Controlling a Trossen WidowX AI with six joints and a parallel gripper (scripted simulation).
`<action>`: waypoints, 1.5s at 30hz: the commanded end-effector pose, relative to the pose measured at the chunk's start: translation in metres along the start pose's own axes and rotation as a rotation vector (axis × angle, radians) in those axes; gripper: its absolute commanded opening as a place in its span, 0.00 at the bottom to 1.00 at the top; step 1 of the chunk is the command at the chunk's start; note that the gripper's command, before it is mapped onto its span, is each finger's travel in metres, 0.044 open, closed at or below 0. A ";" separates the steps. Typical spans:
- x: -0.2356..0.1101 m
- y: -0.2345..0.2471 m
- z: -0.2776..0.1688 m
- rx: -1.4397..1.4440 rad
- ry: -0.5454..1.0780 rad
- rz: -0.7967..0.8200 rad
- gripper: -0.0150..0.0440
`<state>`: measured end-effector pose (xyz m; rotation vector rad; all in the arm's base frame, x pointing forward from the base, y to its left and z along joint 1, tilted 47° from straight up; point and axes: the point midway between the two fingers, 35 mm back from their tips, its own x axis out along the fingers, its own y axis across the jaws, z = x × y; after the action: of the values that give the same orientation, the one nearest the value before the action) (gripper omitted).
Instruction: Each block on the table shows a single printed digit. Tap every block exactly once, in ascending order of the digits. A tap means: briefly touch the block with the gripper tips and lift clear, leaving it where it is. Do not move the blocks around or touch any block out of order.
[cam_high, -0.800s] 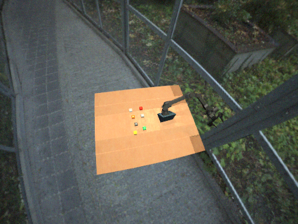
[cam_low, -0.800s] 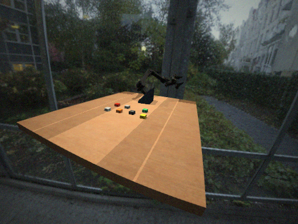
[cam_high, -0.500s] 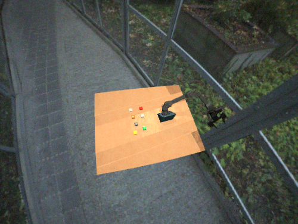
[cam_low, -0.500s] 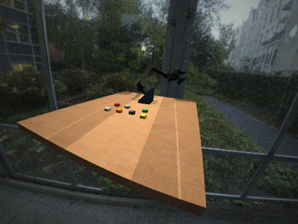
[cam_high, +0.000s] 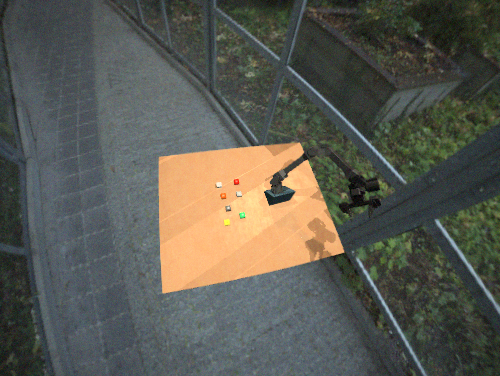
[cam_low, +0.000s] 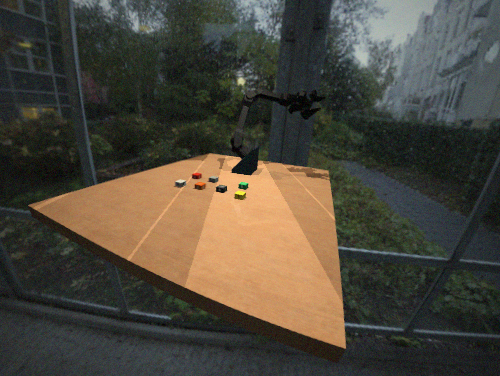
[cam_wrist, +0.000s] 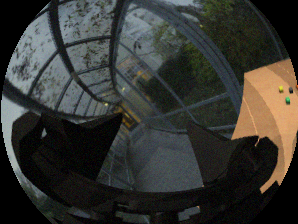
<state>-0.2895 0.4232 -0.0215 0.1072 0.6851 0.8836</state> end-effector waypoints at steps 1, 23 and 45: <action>0.036 -0.022 0.058 -0.043 -0.023 -0.124 0.93; 0.109 -0.241 0.316 -0.178 0.056 -0.777 0.93; -0.075 -0.516 0.416 -0.072 0.570 -1.344 0.93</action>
<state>0.2733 0.1692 0.1487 -0.6031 0.9243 -0.3147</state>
